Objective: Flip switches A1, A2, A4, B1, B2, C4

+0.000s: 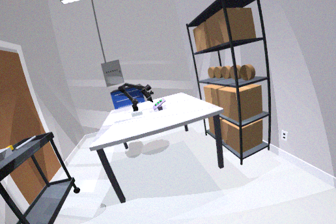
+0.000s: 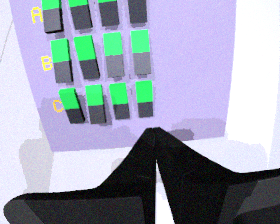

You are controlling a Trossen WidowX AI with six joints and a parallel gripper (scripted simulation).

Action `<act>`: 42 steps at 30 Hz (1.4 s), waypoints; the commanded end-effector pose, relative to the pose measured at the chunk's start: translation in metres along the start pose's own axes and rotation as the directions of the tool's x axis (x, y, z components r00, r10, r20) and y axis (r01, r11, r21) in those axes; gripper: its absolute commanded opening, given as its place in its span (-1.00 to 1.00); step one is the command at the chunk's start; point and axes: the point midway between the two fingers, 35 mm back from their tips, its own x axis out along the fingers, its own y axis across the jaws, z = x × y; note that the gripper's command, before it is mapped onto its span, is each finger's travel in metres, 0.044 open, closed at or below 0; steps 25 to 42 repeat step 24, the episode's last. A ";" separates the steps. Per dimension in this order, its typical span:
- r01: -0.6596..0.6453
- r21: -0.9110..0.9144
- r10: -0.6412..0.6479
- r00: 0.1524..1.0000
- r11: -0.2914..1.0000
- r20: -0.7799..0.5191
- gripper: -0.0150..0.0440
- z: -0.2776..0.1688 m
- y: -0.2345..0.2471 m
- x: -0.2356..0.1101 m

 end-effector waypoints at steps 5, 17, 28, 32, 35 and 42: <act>-0.004 -0.002 0.004 1.000 1.000 -0.009 -0.49 0.003 0.005 -0.017; -0.008 0.000 0.008 1.000 1.000 -0.005 -0.49 0.046 0.034 -0.022; -0.008 0.000 0.008 1.000 1.000 -0.005 -0.49 0.046 0.034 -0.022; -0.008 0.000 0.008 1.000 1.000 -0.005 -0.49 0.046 0.034 -0.022; -0.008 0.000 0.008 1.000 1.000 -0.005 -0.49 0.046 0.034 -0.022; -0.008 0.000 0.008 1.000 1.000 -0.005 -0.49 0.046 0.034 -0.022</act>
